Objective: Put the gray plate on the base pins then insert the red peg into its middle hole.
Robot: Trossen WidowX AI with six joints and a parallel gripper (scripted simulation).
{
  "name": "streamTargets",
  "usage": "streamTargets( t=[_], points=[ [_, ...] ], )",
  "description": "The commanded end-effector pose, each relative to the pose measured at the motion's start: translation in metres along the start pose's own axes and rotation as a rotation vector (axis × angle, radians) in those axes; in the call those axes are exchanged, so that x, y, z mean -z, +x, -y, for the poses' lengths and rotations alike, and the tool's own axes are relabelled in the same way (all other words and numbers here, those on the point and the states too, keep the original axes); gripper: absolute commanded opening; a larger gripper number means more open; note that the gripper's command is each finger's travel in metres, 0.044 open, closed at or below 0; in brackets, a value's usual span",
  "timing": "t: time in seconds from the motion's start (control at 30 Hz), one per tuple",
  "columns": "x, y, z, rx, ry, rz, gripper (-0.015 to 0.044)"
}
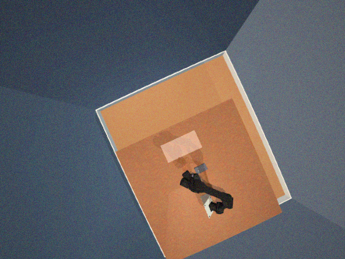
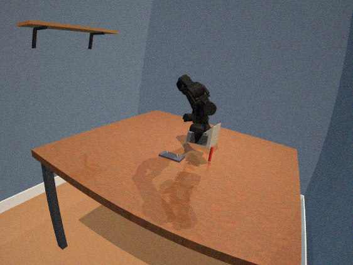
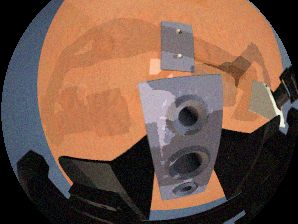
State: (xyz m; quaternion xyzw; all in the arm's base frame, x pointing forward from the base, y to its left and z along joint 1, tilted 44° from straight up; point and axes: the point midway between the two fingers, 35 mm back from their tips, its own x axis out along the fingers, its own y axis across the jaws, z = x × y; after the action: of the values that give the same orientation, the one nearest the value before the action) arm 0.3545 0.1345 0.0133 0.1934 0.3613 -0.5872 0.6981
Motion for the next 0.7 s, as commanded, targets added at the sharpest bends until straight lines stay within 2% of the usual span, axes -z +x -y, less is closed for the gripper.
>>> streamTargets(
  t=[0.0, 0.67],
  points=[
    [-0.013, 0.005, 0.001, -0.004, 0.014, 0.000, 0.0000],
    [-0.069, 0.037, 0.016, -0.006, 0.092, -0.001, 0.0000]
  ],
)
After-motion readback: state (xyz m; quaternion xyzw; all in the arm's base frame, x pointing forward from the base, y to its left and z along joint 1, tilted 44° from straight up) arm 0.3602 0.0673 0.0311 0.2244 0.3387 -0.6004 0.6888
